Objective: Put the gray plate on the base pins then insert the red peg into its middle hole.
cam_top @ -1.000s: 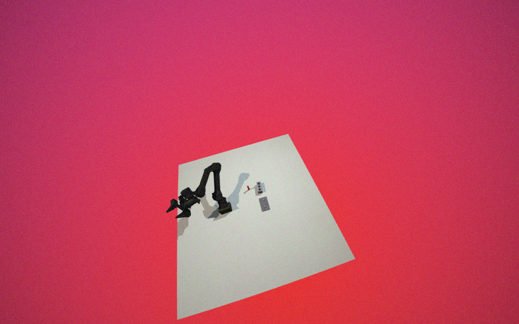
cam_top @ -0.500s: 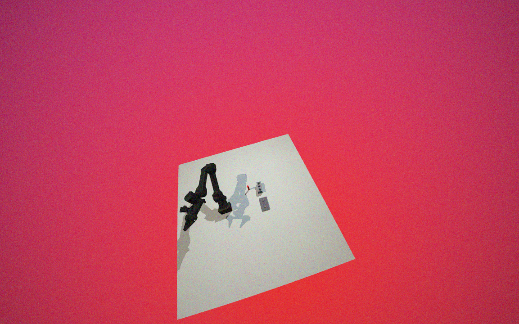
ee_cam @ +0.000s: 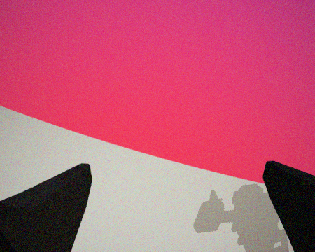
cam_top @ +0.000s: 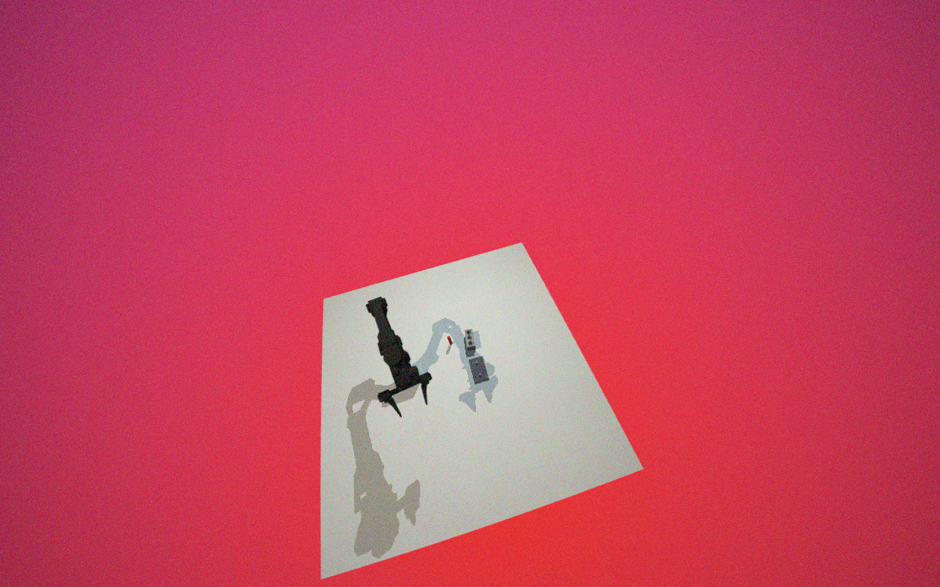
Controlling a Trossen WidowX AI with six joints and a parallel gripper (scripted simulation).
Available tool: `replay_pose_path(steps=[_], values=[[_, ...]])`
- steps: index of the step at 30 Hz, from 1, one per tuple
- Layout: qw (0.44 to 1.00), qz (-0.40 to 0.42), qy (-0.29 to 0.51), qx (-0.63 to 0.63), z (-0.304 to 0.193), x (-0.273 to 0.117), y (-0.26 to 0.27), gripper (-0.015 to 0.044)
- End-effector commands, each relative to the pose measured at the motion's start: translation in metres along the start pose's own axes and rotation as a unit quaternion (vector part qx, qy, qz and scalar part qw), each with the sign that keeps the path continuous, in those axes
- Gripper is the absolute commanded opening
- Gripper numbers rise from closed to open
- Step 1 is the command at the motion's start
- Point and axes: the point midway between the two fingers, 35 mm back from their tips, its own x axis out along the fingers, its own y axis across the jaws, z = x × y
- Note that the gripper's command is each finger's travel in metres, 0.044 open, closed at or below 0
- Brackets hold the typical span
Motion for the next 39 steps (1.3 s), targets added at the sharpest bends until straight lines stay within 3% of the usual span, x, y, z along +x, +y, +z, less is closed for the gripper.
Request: replay_pose_path(steps=[1, 6, 10, 18, 26, 39], values=[[0.984, 0.082, 0.042, -0.151, -0.008, 0.001, 0.065, 0.044], [0.918, 0.185, 0.078, -0.341, -0.03, -0.014, 0.144, 0.044], [0.818, 0.281, 0.09, -0.494, -0.055, -0.035, 0.205, 0.044], [0.511, 0.469, 0.069, -0.717, -0.13, -0.105, 0.306, 0.044], [0.197, 0.599, 0.012, -0.776, -0.21, -0.189, 0.358, 0.044], [0.182, 0.605, 0.009, -0.775, -0.245, -0.191, 0.365, 0.044]])
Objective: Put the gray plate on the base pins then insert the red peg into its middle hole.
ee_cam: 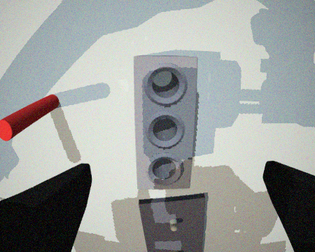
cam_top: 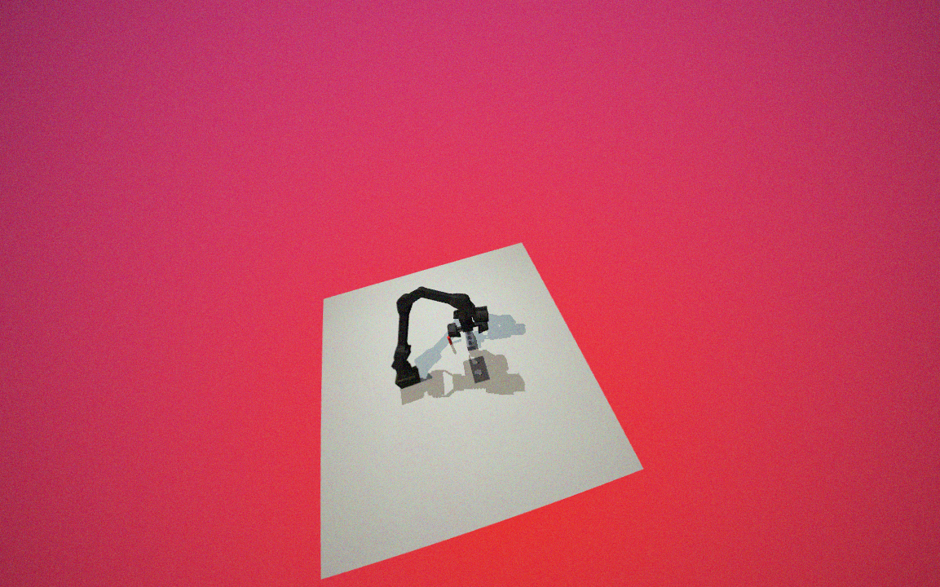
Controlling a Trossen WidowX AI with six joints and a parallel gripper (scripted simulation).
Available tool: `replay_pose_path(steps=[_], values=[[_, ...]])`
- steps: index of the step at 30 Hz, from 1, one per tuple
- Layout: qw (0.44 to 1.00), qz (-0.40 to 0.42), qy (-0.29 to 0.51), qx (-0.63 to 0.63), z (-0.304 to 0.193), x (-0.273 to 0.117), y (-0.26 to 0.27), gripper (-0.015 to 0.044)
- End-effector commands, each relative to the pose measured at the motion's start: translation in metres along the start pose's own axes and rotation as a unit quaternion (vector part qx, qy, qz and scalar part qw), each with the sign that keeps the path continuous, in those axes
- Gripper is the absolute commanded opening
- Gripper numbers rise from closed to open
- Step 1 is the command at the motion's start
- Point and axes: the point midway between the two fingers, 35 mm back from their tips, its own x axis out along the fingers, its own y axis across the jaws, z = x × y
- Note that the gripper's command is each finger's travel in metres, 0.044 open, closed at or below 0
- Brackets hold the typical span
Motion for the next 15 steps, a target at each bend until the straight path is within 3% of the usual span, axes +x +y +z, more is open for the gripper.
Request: replay_pose_path(steps=[1, 15], values=[[1.0, 0.008, -0.004, -0.001, 0.003, 0.016, 0.004, 0.044], [1.0, 0.008, -0.004, -0.001, 0.006, 0.04, 0.005, 0.044]])
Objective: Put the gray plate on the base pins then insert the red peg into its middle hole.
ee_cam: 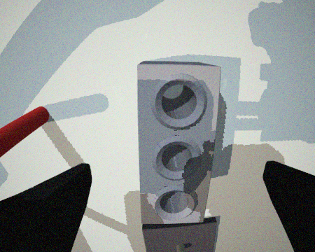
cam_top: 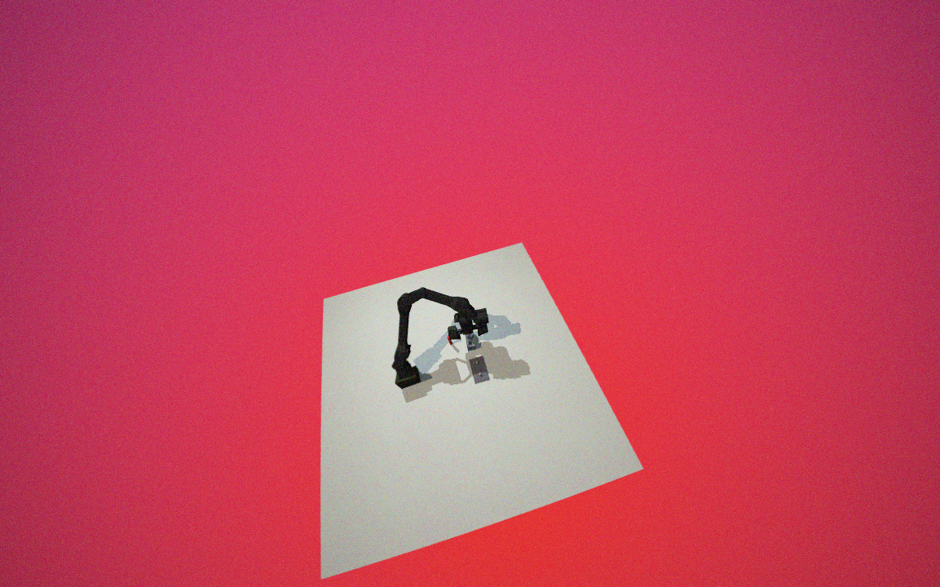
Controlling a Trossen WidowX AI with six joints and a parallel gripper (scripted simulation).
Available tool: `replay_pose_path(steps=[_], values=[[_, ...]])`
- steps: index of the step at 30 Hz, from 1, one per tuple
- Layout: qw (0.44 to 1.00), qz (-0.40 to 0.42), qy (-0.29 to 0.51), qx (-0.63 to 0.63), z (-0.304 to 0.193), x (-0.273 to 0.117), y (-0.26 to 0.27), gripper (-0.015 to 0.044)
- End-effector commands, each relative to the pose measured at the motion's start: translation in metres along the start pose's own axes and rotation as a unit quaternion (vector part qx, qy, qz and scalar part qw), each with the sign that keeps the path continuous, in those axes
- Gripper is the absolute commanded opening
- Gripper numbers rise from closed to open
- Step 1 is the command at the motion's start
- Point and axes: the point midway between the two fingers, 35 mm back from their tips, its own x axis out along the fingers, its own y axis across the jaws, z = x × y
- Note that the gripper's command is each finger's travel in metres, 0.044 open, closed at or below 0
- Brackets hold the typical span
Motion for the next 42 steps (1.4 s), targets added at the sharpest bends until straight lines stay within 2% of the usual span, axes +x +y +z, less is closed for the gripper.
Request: replay_pose_path(steps=[1, 33, 42], values=[[1.0, 0.002, -0.002, 0.001, 0.001, 0.008, 0.001, 0.044], [1.0, 0.002, -0.004, 0.001, 0.002, 0.057, 0.002, 0.044], [1.0, 0.002, -0.004, 0.001, 0.002, 0.057, 0.002, 0.0204]])
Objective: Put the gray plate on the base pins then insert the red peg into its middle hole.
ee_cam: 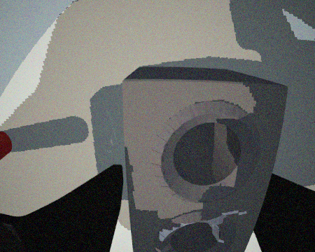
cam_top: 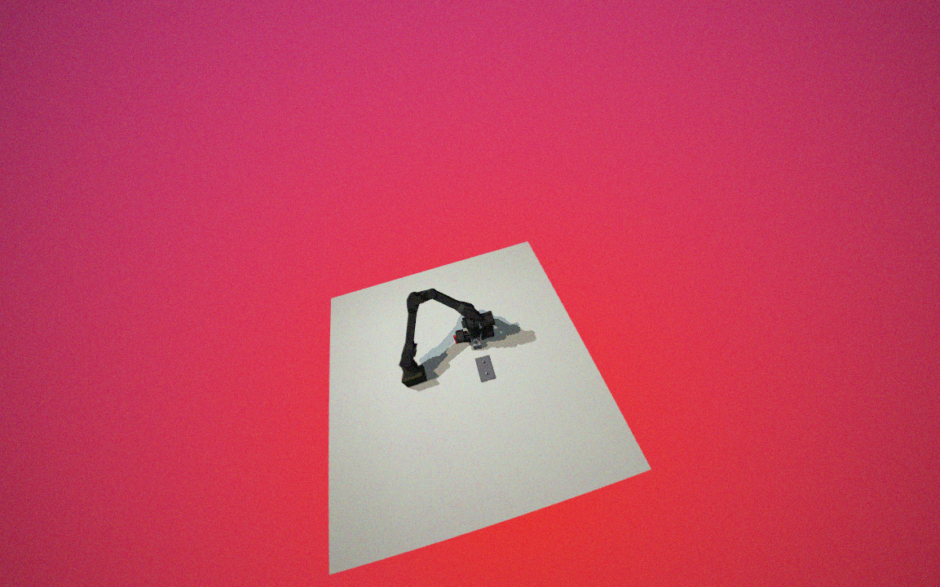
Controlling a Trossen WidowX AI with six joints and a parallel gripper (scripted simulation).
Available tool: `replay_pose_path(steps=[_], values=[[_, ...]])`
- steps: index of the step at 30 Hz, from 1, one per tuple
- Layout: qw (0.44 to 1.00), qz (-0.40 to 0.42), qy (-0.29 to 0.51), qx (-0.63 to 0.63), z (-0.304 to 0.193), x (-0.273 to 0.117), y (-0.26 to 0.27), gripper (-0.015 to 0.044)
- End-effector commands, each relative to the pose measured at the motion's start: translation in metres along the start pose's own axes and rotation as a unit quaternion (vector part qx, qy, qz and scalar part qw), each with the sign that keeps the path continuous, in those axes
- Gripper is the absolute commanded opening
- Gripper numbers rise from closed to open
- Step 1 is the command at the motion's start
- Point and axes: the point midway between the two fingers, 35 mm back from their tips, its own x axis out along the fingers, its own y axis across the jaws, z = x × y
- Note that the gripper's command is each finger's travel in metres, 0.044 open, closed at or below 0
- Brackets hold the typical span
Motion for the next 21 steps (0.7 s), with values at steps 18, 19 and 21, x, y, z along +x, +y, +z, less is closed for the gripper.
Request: replay_pose_path(steps=[18, 19, 21], values=[[1.0, 0.0, 0.0, 0.002, -0.001, -0.022, -0.003, 0.0], [1.0, 0.0, 0.0, 0.002, -0.001, -0.025, -0.003, 0.0], [1.0, 0.0, 0.001, 0.002, -0.001, -0.031, -0.003, 0.0]])
